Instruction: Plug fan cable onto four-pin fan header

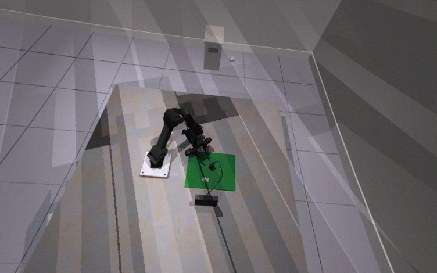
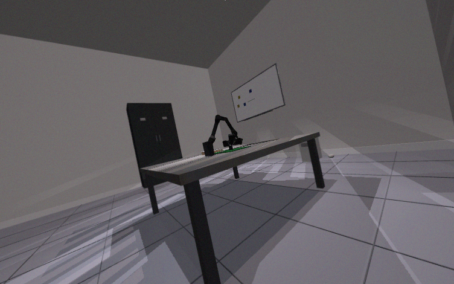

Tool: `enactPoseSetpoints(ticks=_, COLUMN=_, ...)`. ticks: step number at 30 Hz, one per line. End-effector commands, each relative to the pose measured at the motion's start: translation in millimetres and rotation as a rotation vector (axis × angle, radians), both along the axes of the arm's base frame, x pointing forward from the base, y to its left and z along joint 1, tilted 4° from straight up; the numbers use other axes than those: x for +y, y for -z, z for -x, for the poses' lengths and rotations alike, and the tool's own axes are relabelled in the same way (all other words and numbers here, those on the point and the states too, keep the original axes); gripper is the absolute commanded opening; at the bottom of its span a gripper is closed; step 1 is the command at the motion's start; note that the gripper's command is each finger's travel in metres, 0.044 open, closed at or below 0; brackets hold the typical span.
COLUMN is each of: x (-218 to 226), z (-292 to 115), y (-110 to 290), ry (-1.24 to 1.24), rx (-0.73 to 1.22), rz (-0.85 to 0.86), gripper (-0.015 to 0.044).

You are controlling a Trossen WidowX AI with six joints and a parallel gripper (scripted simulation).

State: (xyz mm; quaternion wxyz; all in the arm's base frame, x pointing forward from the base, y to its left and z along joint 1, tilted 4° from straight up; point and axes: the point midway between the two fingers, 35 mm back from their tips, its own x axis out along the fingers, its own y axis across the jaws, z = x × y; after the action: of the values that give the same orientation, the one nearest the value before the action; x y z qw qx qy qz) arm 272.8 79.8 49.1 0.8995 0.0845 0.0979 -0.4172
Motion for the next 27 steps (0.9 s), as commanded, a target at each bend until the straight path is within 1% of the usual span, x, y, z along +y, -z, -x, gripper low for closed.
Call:
enactPoseSetpoints(ticks=1, x=6, z=4, y=-8, ry=0.003, rx=-0.009, rz=-0.003, gripper=0.0205)
enactPoseSetpoints(ticks=17, x=18, z=20, y=-43, ry=0.011, rx=-0.039, rz=0.031, gripper=0.0205)
enactPoseSetpoints(ticks=27, x=-4, z=24, y=-37, ry=0.165, rx=0.134, rz=-0.026, gripper=0.0205)
